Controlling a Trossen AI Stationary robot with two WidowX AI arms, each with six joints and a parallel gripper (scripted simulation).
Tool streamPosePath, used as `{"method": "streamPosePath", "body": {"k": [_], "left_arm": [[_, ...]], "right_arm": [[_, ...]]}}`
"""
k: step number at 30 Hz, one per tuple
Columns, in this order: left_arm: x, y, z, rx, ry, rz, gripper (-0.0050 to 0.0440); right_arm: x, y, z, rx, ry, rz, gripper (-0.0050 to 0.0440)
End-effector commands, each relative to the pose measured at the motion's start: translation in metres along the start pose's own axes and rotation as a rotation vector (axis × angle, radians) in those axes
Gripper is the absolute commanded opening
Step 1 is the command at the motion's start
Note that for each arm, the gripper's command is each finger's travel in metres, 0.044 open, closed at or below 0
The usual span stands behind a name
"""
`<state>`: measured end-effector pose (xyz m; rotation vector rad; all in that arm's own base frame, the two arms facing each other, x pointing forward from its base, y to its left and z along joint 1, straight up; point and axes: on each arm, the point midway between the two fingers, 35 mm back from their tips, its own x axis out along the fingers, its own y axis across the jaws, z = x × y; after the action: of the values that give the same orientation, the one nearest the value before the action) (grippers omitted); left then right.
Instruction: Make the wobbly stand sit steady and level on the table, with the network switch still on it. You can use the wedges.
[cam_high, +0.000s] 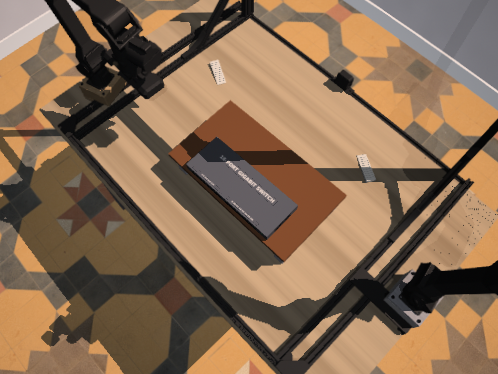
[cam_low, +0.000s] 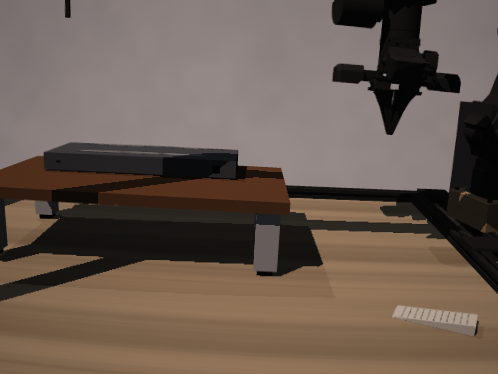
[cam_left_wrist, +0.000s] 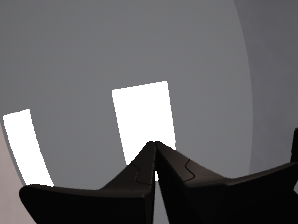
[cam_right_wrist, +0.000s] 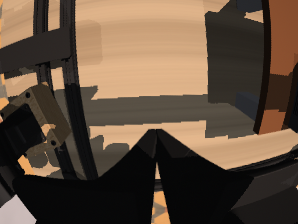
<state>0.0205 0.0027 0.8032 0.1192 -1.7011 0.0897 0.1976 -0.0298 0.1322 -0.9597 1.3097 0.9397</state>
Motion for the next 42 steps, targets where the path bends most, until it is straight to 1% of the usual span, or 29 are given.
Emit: {"method": "streamPosePath", "body": {"k": [1,5,8,10,13,16,17,22,23,26,29,33,34,39,40,42], "left_arm": [[0.0,0.0,0.001,-0.012,-0.006,0.011,0.0],[0.0,0.0,0.001,-0.012,-0.006,0.011,0.0],[-0.012,0.0,-0.053,-0.001,0.18,0.007,0.0],[-0.025,0.001,-0.087,0.002,0.301,0.008,0.0],[-0.048,0.001,-0.13,0.008,0.483,0.009,0.0],[-0.078,0.001,-0.173,0.013,0.665,0.007,0.0],[-0.083,0.001,-0.181,0.013,0.665,0.007,0.0],[-0.083,0.001,-0.181,0.013,0.665,0.007,0.0],[-0.08,0.002,-0.18,0.01,0.654,0.009,0.0],[-0.115,0.001,-0.216,0.014,0.819,0.007,0.0],[-0.155,0.001,-0.248,0.018,0.985,0.003,0.0],[-0.21,0.0,-0.28,0.023,1.205,-0.005,0.0],[-0.213,0.0,-0.282,0.023,1.205,-0.005,0.0],[-0.213,0.0,-0.282,0.023,1.205,-0.005,0.0],[-0.209,0.001,-0.283,0.021,1.2,-0.002,0.0],[-0.239,0.0,-0.295,0.023,1.304,-0.007,0.0]], "right_arm": [[0.0,0.0,0.0,0.0,0.0,0.0,0.0],[0.0,0.0,0.0,0.0,0.0,0.0,0.0],[0.0,0.0,0.0,0.0,0.0,0.0,0.0],[0.0,0.0,0.0,0.0,0.0,0.0,0.0],[0.0,0.0,0.0,0.0,0.0,0.0,0.0],[0.0,0.0,0.0,0.0,0.0,0.0,0.0],[0.0,0.0,0.0,0.0,0.0,0.0,0.0],[0.0,0.0,0.0,0.0,0.0,0.0,0.0],[0.0,0.0,0.0,0.0,0.0,0.0,0.0],[0.0,0.0,0.0,0.0,0.0,0.0,0.0],[0.0,0.0,0.0,0.0,0.0,0.0,0.0],[0.0,0.0,0.0,0.0,0.0,0.0,0.0],[0.0,0.0,0.0,0.0,0.0,0.0,0.0],[0.0,0.0,0.0,0.0,0.0,0.0,0.0],[0.0,0.0,0.0,0.0,0.0,0.0,0.0],[0.0,0.0,0.0,0.0,0.0,0.0,0.0]]}}
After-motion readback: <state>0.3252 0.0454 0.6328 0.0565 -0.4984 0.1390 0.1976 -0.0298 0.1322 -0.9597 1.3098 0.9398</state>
